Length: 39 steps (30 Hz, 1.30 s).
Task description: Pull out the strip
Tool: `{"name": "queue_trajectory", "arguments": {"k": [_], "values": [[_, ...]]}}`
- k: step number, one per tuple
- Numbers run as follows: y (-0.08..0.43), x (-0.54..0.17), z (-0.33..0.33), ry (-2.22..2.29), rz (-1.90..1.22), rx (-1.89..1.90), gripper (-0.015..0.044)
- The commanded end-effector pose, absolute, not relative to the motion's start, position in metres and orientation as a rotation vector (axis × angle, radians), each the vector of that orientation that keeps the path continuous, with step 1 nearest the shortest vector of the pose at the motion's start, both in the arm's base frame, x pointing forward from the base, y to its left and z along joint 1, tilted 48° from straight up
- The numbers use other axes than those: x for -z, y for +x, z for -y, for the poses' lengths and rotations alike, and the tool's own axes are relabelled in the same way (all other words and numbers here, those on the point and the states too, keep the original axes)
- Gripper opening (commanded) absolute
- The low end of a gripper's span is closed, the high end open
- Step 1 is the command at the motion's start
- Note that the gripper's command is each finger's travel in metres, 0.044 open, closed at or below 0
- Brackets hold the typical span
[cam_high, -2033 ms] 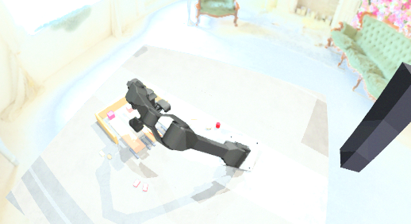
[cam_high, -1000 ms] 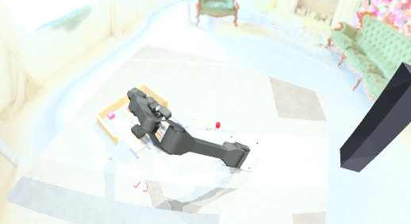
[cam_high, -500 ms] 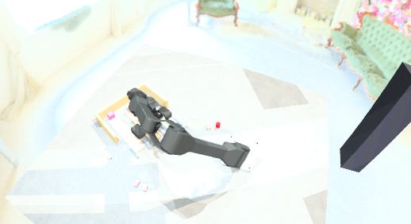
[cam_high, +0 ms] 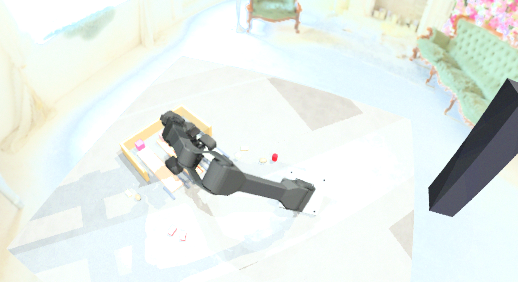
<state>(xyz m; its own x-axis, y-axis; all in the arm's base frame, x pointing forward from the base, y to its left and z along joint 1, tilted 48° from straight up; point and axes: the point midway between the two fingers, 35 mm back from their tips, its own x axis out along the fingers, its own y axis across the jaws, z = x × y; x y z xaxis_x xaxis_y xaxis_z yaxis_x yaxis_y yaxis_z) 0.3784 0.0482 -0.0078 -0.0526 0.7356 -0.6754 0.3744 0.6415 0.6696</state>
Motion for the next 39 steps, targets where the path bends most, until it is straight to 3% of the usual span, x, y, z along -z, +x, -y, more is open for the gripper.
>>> {"name": "queue_trajectory", "arguments": {"k": [1,39], "values": [[0.379,0.008,-0.050,0.926,-1.663,-0.378,0.0000],[0.346,0.001,-0.058,0.927,-1.665,-0.378,0.0000]]}}
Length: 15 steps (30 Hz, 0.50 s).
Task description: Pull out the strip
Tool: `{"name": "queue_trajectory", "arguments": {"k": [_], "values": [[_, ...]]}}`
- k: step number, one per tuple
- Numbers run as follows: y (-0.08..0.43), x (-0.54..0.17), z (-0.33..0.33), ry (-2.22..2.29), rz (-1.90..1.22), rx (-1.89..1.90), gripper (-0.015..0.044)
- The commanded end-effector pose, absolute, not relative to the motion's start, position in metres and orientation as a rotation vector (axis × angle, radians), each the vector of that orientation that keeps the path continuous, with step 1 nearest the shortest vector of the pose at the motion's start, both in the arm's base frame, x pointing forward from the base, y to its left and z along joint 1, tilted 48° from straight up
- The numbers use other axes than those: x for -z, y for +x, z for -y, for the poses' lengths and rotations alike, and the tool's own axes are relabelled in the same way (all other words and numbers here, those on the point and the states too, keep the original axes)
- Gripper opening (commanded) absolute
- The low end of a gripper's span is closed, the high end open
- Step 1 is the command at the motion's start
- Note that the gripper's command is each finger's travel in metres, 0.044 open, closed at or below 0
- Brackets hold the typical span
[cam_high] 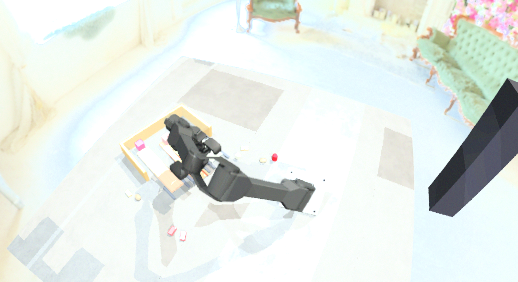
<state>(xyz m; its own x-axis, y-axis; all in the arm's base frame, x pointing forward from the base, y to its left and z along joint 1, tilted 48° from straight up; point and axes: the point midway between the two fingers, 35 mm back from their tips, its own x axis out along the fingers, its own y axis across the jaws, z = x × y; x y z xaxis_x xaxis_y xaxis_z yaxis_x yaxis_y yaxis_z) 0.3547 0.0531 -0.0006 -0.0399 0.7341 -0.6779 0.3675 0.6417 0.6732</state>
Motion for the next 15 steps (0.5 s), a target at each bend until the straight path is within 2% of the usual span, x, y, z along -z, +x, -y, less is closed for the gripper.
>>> {"name": "queue_trajectory", "arguments": {"k": [1,15], "values": [[0.345,0.001,-0.058,0.927,-1.665,-0.378,0.0000],[0.324,-0.005,-0.063,0.928,-1.666,-0.378,0.0000]]}}
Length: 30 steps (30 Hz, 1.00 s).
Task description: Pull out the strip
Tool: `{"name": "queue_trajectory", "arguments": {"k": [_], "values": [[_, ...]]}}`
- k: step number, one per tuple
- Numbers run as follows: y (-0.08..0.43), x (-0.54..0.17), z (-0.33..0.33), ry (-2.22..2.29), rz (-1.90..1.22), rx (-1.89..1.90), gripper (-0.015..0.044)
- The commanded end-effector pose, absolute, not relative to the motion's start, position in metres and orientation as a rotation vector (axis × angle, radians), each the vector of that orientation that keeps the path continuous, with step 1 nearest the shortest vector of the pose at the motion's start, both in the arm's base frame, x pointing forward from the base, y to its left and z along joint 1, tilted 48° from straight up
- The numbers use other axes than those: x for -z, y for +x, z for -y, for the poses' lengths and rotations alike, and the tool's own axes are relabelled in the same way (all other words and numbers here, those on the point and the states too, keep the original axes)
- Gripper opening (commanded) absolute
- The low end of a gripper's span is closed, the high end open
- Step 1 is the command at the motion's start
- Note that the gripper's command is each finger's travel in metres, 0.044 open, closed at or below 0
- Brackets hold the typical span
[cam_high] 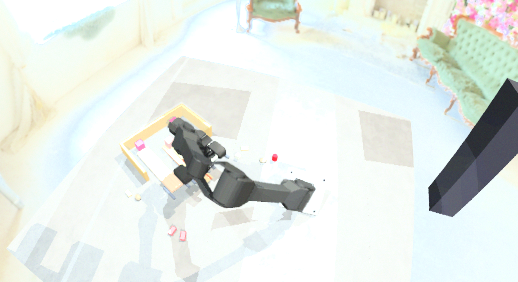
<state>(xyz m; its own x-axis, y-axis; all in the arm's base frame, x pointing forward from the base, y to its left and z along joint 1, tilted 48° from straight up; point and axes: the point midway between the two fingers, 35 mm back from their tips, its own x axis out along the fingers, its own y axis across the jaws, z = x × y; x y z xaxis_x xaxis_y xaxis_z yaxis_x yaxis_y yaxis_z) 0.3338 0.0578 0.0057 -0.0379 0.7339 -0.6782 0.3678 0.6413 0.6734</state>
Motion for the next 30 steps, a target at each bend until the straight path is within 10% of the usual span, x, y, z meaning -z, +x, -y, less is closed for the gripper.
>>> {"name": "queue_trajectory", "arguments": {"k": [1,30], "values": [[0.323,-0.005,-0.063,0.928,-1.666,-0.378,0.0000],[0.282,-0.018,-0.073,0.929,-1.668,-0.377,0.0000]]}}
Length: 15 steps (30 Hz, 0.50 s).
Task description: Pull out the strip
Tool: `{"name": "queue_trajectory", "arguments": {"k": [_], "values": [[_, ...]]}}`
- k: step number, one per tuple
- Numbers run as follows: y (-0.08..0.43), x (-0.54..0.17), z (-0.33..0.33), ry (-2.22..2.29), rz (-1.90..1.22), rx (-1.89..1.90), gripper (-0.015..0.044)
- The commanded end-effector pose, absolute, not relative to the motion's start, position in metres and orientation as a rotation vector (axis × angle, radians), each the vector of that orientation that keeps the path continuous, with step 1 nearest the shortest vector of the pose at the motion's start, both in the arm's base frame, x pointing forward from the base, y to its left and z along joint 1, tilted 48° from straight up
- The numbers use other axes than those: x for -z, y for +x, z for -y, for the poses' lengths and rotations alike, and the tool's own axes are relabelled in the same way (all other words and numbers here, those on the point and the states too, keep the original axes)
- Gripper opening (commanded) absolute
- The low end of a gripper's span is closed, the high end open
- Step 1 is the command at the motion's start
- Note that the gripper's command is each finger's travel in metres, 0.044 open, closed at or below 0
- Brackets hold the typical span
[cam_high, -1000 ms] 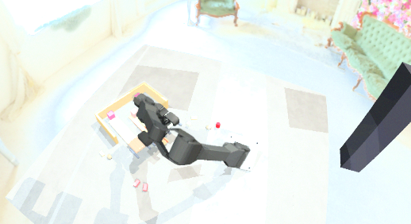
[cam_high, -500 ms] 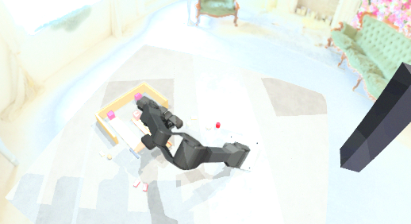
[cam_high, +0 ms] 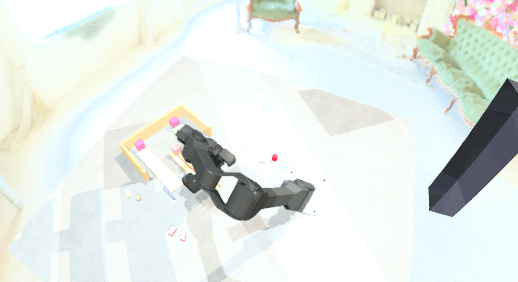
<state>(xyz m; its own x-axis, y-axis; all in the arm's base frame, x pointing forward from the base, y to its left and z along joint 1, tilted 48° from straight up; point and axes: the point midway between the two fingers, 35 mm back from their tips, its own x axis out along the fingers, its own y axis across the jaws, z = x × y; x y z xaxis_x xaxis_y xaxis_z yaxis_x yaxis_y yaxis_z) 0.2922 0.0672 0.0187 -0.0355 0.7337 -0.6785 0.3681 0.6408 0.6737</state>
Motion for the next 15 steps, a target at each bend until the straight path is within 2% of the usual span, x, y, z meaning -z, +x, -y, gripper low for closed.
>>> {"name": "queue_trajectory", "arguments": {"k": [1,15], "values": [[0.280,-0.018,-0.073,0.929,-1.668,-0.377,0.0000],[0.260,-0.025,-0.077,0.930,-1.669,-0.377,0.0000]]}}
